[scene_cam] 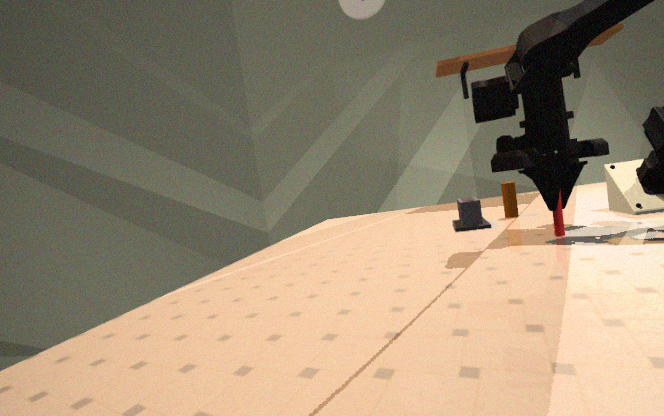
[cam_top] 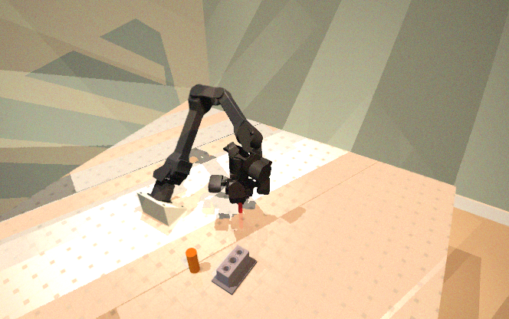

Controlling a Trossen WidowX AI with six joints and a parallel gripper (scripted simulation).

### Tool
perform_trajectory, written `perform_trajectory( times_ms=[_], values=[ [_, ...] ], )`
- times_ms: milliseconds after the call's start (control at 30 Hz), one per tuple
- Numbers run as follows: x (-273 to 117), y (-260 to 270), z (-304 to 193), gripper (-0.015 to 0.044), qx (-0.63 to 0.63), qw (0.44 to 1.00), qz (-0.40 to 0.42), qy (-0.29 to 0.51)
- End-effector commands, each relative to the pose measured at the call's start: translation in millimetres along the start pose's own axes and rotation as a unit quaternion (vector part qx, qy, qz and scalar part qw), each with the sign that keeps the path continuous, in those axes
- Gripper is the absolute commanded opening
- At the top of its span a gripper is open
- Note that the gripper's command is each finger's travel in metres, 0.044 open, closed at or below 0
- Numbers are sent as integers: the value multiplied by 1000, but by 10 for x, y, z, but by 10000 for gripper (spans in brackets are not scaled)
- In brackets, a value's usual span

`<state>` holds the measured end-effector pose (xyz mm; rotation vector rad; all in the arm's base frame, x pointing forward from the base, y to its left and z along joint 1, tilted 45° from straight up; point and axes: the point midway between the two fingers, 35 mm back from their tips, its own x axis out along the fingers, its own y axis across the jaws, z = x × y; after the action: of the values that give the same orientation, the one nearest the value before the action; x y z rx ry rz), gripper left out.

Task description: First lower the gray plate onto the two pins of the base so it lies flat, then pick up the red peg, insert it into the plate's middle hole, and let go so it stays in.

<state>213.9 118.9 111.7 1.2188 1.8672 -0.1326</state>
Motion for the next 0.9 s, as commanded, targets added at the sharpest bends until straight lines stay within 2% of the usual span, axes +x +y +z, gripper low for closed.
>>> perform_trajectory(
  times_ms=[0,233,867],
  values=[
    [1,6,-4,0,1,1000,2,1],
    [-51,12,3,0,2,1000,3,-1],
    [-650,45,33,0,10,999,21,-25]
  ],
)
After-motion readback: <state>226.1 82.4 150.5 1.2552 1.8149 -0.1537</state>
